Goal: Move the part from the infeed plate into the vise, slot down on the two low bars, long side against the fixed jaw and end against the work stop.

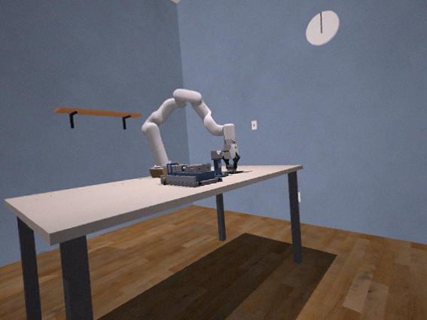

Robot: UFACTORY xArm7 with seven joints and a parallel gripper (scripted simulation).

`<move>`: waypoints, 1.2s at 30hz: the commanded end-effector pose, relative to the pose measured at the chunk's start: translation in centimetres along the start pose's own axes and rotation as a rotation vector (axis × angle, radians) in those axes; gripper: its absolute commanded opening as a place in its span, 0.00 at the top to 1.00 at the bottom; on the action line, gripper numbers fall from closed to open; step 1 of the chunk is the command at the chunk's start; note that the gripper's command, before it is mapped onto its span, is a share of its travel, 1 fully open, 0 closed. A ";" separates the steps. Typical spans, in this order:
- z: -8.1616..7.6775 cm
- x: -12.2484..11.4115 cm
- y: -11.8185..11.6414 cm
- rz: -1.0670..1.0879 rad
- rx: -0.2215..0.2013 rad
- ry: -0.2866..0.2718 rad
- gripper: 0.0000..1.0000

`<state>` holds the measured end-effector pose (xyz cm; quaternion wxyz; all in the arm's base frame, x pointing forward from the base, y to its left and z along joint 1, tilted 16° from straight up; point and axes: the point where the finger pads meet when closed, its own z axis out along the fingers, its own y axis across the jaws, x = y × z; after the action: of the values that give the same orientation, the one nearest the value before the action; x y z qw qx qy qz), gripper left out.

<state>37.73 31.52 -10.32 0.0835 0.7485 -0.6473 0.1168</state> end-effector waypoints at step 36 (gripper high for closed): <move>-12.8 -0.1 0.0 0.000 0.004 -0.003 1.00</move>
<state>36.90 34.53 0.34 0.0842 0.7483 -0.6475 0.1169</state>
